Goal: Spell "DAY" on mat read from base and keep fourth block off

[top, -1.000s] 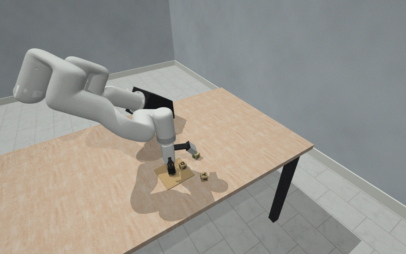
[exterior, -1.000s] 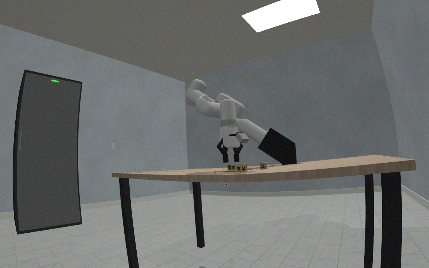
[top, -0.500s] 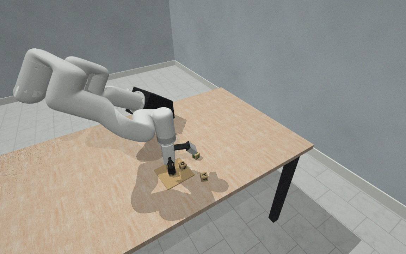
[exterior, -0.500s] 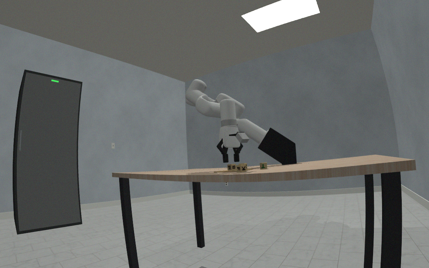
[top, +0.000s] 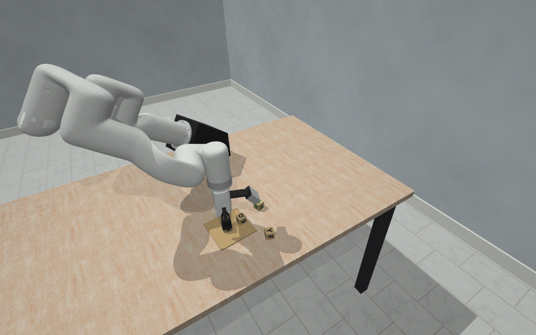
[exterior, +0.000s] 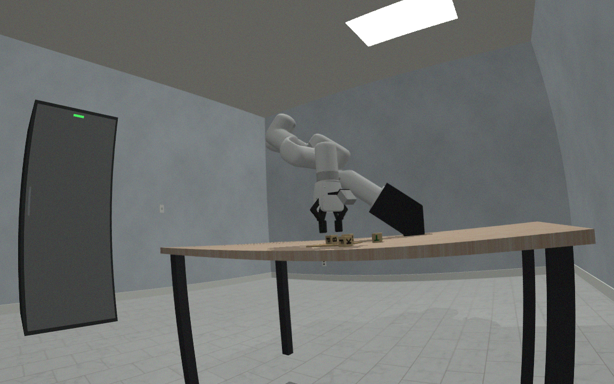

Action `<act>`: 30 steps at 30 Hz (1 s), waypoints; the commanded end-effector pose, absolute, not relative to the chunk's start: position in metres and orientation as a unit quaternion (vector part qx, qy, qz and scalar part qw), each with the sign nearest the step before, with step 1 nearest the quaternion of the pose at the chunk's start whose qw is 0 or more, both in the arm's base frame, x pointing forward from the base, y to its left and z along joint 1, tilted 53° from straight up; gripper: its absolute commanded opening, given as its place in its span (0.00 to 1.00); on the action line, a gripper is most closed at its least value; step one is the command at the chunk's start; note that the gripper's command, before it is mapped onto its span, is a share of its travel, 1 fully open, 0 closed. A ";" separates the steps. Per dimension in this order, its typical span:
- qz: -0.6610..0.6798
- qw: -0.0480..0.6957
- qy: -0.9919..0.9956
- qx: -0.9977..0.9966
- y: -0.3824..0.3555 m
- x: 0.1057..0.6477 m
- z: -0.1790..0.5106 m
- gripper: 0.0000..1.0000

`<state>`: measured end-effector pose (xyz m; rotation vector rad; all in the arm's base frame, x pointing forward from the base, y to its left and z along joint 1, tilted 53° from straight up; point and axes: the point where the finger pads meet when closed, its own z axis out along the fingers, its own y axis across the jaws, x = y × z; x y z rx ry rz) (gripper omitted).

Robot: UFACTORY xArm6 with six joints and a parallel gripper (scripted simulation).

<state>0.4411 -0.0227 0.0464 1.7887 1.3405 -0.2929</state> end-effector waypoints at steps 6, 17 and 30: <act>-0.116 0.429 0.537 0.717 -0.024 0.443 0.045 0.69; -0.116 0.429 0.537 0.717 -0.036 0.447 0.035 0.69; -0.116 0.429 0.537 0.717 -0.047 0.452 0.026 0.69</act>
